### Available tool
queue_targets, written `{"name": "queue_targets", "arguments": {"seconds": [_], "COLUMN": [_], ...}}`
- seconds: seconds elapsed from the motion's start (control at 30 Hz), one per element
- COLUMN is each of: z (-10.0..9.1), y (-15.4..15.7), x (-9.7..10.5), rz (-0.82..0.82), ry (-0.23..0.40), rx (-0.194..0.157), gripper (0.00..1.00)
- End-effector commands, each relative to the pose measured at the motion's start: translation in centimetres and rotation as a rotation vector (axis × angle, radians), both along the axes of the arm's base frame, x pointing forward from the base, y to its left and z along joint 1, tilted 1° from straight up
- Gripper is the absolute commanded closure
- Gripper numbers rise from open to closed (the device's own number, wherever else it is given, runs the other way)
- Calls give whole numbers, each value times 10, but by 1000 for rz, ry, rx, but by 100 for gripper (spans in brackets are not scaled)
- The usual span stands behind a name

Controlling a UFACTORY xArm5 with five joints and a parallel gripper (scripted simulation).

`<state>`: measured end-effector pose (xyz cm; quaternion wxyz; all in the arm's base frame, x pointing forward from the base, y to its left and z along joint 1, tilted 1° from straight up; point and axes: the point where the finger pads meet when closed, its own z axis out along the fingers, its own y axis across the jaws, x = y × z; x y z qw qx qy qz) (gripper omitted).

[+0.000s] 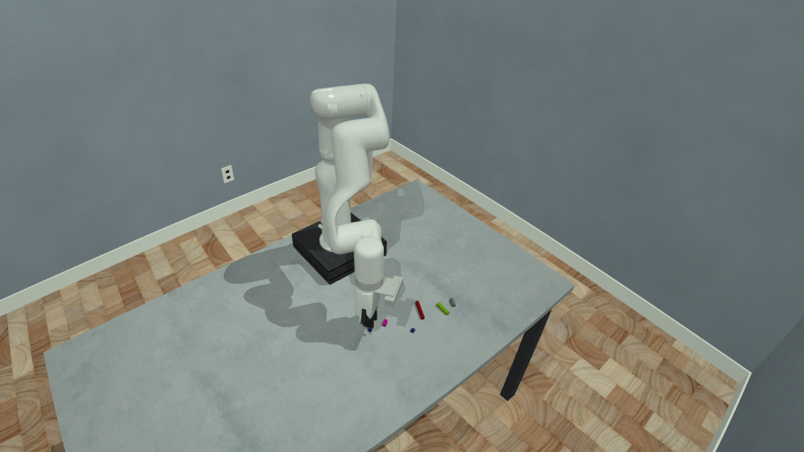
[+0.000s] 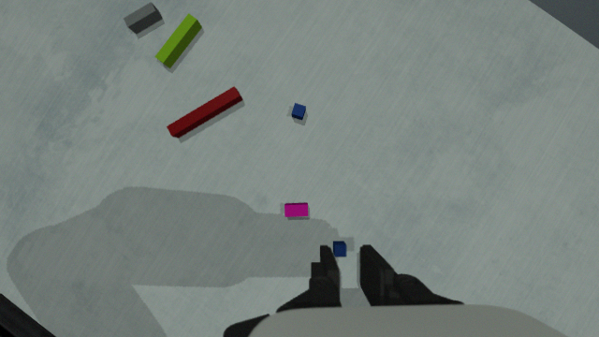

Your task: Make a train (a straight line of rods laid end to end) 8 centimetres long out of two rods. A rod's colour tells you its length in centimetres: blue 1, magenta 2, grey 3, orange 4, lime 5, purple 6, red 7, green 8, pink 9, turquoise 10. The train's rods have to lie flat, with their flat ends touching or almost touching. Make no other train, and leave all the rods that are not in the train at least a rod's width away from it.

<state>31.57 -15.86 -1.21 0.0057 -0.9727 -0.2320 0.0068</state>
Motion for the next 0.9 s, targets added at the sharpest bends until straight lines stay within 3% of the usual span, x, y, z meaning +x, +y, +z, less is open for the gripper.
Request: {"name": "queue_targets", "arguments": {"seconds": [0.0, 0.87], "z": [-5, -18], "y": [-1, -1], "x": [1, 1], "rz": [0, 0], "ry": [-3, -3], "rx": [-1, -1], "gripper": [76, 76]}}
